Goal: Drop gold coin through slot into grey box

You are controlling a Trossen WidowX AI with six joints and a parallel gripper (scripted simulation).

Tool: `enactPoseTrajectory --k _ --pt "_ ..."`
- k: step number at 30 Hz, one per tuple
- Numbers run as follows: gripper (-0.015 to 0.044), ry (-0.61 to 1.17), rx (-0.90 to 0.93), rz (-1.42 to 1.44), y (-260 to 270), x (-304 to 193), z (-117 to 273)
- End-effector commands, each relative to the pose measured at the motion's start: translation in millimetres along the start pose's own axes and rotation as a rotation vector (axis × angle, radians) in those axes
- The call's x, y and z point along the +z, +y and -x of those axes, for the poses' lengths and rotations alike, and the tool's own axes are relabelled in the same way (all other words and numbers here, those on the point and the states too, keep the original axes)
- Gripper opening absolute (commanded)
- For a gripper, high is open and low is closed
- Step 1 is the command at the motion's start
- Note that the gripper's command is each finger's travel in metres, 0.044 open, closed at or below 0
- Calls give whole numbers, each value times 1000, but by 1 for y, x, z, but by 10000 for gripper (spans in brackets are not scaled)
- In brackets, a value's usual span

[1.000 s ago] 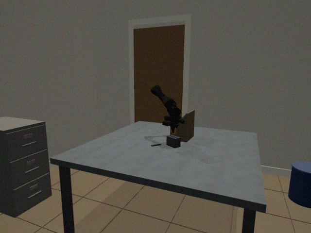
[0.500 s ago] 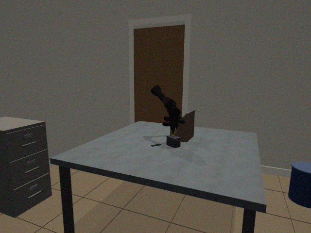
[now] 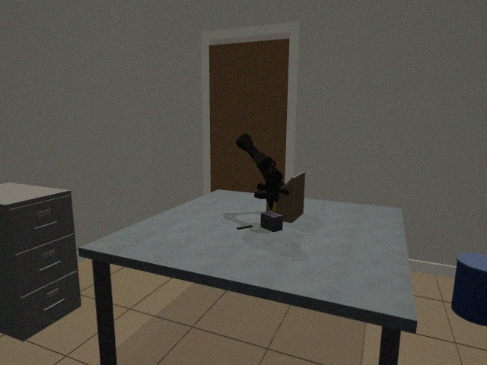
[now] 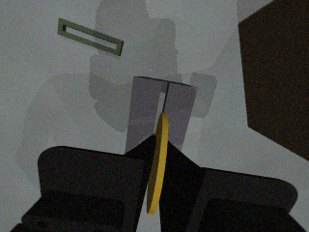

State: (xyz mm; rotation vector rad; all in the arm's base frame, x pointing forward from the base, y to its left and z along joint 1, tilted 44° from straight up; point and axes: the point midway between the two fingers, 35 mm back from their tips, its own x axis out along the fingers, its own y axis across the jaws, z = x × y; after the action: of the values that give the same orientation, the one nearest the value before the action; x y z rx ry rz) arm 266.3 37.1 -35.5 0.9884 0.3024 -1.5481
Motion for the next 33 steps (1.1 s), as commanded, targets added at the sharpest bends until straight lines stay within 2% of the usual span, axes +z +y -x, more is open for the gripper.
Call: enactPoseTrajectory --k 1,26,32,33 --pt "0 -5 1 1 0 1 -3" --pt "0 -6 2 1 0 1 -11" --pt "157 0 0 0 0 0 -9" --pt "161 0 0 0 0 0 -9"
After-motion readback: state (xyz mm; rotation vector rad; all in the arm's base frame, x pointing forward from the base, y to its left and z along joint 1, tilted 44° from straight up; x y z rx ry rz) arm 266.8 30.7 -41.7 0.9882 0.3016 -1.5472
